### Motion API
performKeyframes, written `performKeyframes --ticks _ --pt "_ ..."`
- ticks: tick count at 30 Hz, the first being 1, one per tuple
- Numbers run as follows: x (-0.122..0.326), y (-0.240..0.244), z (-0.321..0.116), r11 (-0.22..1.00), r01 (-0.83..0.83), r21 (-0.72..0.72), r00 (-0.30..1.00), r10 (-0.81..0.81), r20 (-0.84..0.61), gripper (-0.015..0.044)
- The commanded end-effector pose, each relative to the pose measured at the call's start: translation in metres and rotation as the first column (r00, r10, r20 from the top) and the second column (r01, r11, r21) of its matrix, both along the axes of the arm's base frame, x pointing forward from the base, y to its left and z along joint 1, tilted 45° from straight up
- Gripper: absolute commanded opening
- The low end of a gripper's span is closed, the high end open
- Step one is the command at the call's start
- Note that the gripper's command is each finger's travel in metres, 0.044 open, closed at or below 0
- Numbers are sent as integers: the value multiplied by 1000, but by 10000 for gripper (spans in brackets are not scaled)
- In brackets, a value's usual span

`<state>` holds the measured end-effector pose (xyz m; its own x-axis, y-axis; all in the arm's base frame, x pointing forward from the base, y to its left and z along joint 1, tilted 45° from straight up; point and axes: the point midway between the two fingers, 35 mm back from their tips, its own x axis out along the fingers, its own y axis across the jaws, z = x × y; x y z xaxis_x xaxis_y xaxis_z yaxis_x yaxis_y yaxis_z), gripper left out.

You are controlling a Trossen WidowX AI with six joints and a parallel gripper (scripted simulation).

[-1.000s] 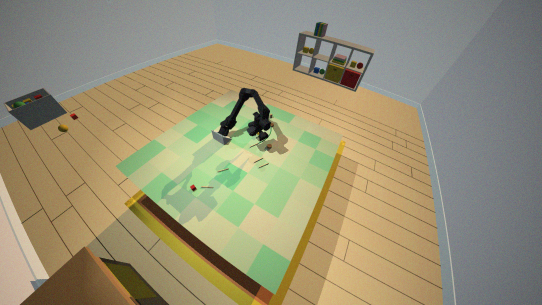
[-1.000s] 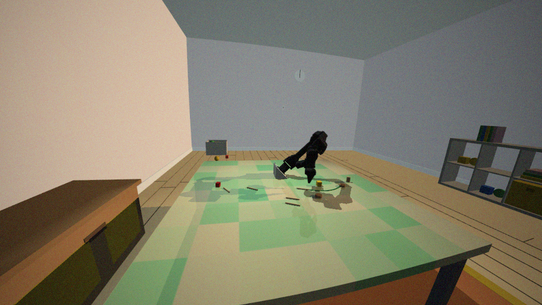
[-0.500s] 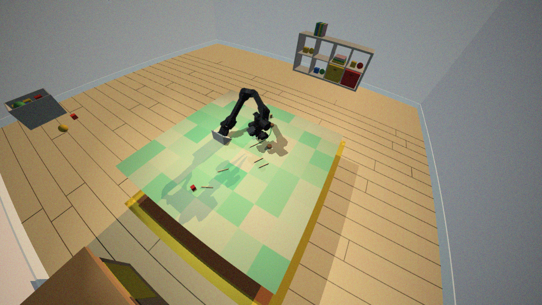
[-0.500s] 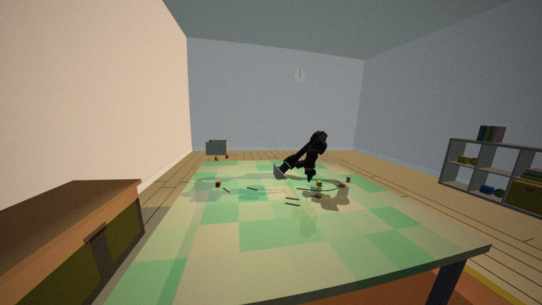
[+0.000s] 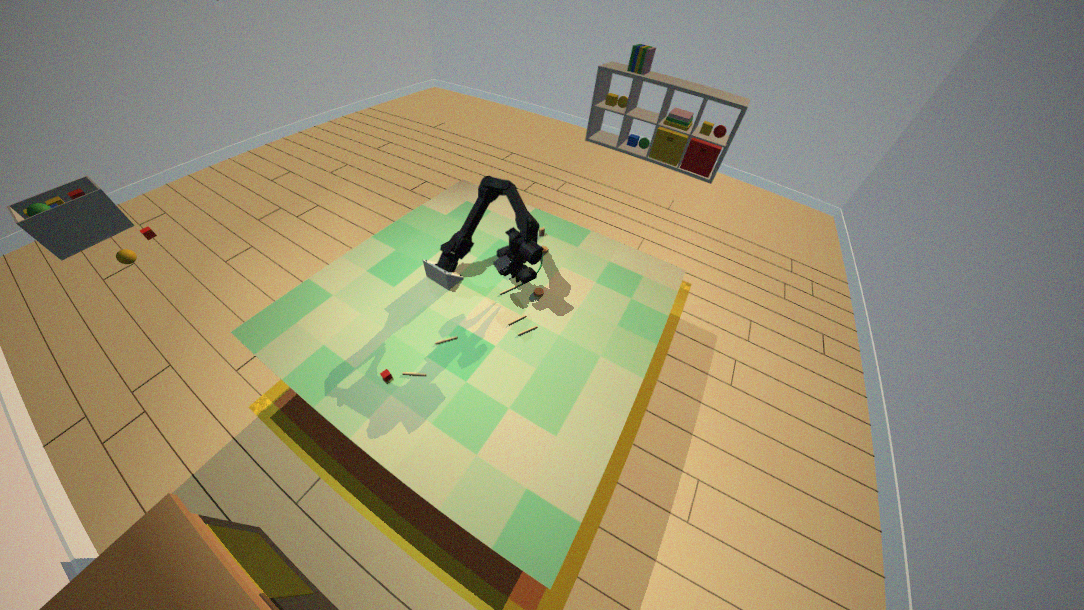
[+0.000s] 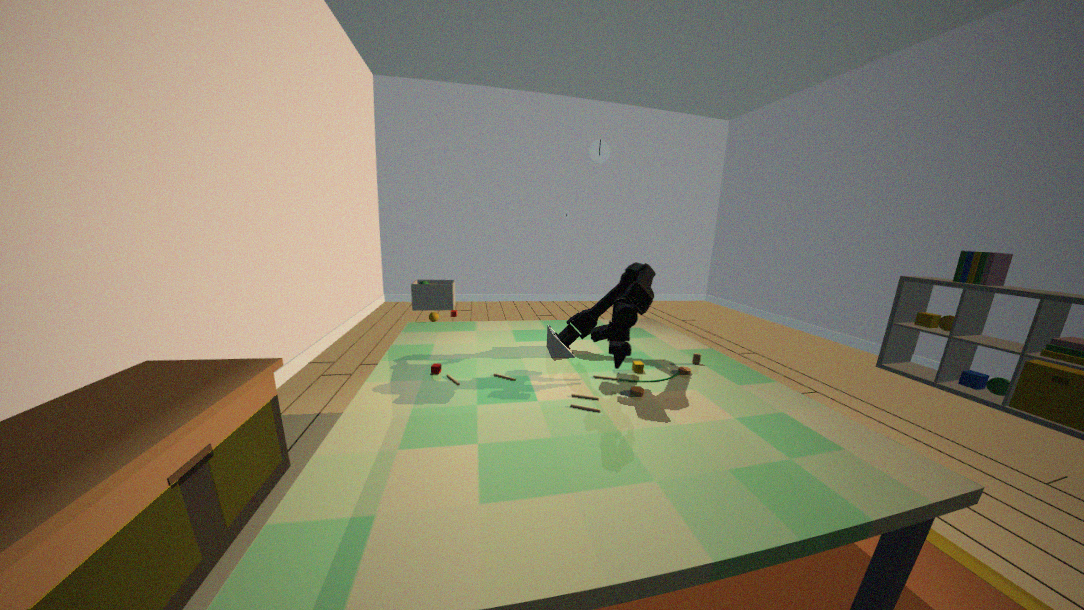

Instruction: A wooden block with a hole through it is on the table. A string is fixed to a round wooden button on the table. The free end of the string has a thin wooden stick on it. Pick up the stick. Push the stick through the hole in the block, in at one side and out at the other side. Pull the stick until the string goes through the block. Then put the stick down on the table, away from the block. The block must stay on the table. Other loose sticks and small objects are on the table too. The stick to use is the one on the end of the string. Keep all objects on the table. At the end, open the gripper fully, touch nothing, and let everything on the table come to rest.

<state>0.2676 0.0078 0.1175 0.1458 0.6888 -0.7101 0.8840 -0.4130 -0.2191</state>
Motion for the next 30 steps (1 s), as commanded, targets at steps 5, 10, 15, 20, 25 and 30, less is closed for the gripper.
performKeyframes --ticks 5,10,15,20,25,30 --pt "2 9 -10 1000 2 2 1000 -2 -4 122" --pt "3 15 -16 1000 2 2 1000 -2 -4 122" --pt "4 21 -21 1000 2 3 1000 -2 -3 122" --pt "5 27 -27 1000 2 4 1000 -2 -3 122" --pt "5 32 -31 1000 2 6 1000 -2 -3 122" --pt "5 30 -31 1000 -2 1 1000 2 -3 70"
